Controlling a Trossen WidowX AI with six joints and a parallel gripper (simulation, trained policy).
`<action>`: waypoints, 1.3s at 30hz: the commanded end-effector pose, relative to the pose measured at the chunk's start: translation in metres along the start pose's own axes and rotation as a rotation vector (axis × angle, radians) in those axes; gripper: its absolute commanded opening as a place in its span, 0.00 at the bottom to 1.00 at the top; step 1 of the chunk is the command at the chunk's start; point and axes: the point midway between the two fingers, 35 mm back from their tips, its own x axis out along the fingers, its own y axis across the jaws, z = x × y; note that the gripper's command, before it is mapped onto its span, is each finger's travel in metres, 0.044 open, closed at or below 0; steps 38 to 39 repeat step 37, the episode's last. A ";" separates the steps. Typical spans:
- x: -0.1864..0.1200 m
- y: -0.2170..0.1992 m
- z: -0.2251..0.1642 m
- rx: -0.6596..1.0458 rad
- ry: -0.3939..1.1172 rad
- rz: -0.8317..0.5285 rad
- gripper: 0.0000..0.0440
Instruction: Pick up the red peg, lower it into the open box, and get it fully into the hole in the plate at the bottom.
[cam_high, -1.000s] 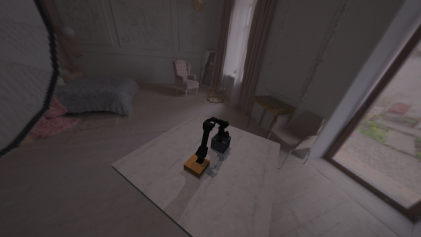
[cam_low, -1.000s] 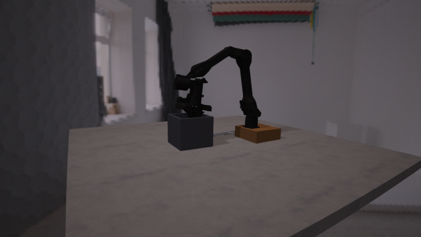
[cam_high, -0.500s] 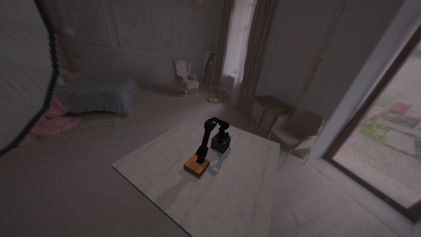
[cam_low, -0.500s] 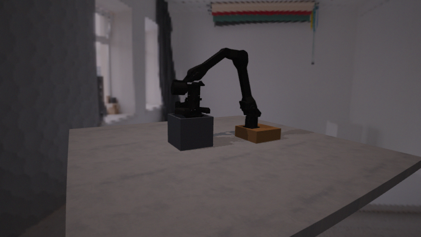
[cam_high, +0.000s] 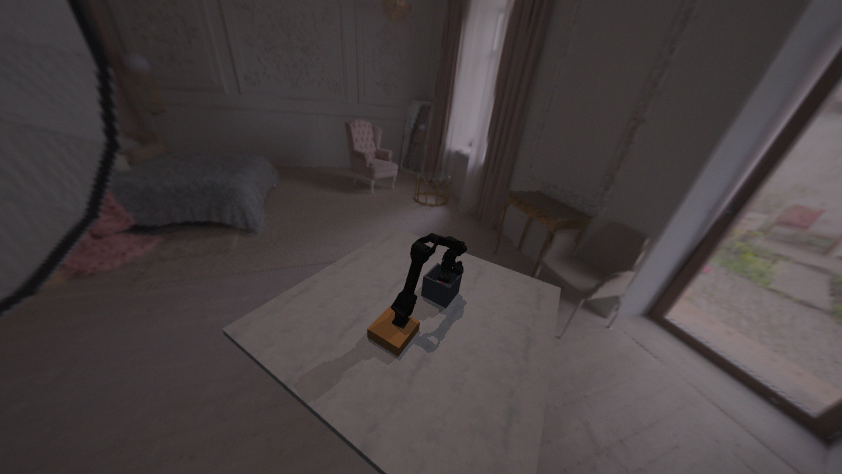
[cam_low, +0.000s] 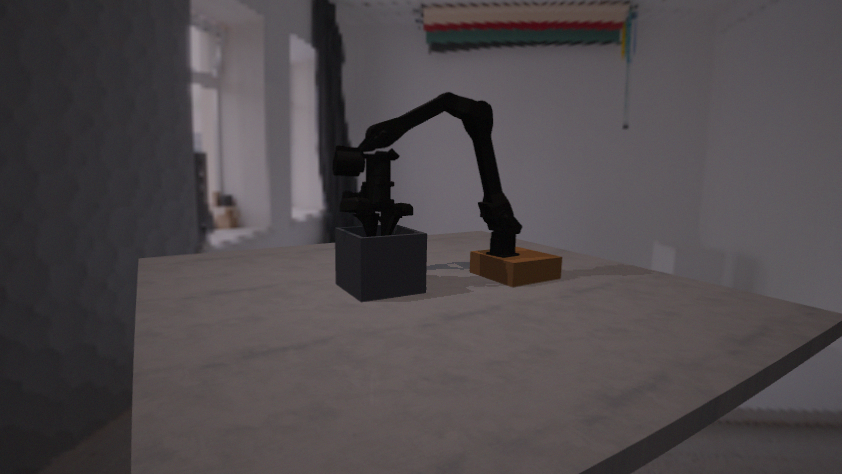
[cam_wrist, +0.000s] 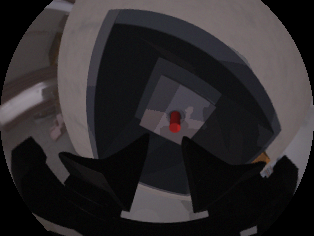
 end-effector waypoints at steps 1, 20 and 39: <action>-0.010 0.006 0.001 -0.001 0.023 0.031 0.43; -0.064 0.028 0.014 -0.015 0.100 0.201 0.54; -0.149 0.054 0.027 -0.140 0.059 0.433 0.62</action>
